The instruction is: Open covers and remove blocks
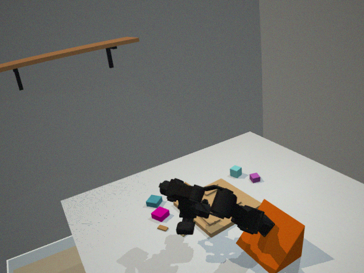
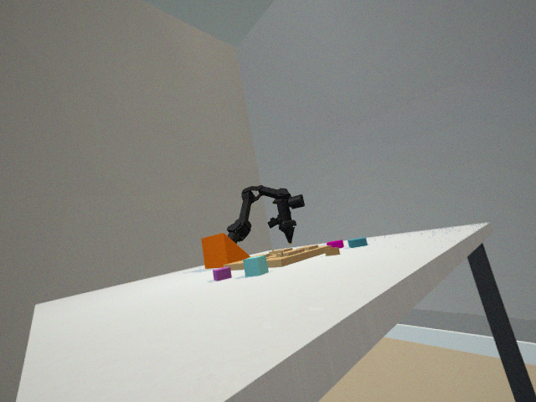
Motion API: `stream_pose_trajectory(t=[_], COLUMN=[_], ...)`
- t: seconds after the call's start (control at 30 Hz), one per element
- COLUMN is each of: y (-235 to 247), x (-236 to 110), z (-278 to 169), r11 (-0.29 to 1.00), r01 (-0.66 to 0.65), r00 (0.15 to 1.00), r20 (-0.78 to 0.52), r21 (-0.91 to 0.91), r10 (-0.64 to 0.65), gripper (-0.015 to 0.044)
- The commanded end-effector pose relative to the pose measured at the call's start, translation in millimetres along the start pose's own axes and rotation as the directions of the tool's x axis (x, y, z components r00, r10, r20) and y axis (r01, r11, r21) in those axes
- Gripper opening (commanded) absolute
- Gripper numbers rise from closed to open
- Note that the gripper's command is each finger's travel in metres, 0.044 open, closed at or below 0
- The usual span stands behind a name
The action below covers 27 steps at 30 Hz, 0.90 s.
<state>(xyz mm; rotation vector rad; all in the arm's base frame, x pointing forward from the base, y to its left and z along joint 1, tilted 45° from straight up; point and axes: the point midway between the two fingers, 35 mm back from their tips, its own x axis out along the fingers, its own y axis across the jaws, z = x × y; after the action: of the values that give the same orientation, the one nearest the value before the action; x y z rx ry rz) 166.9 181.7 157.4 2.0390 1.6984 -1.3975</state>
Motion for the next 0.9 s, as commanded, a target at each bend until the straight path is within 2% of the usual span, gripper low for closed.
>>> stream_pose_trajectory(t=[0.0,0.87], y=[-1,-9], x=[10,47], z=[2,3], r11=[1.0,1.0], r01=[0.002,0.013], r00=[1.0,1.0], r20=[0.007,-0.009], r21=[0.007,0.011], r10=[-0.002,-0.013], gripper=[0.008,0.008])
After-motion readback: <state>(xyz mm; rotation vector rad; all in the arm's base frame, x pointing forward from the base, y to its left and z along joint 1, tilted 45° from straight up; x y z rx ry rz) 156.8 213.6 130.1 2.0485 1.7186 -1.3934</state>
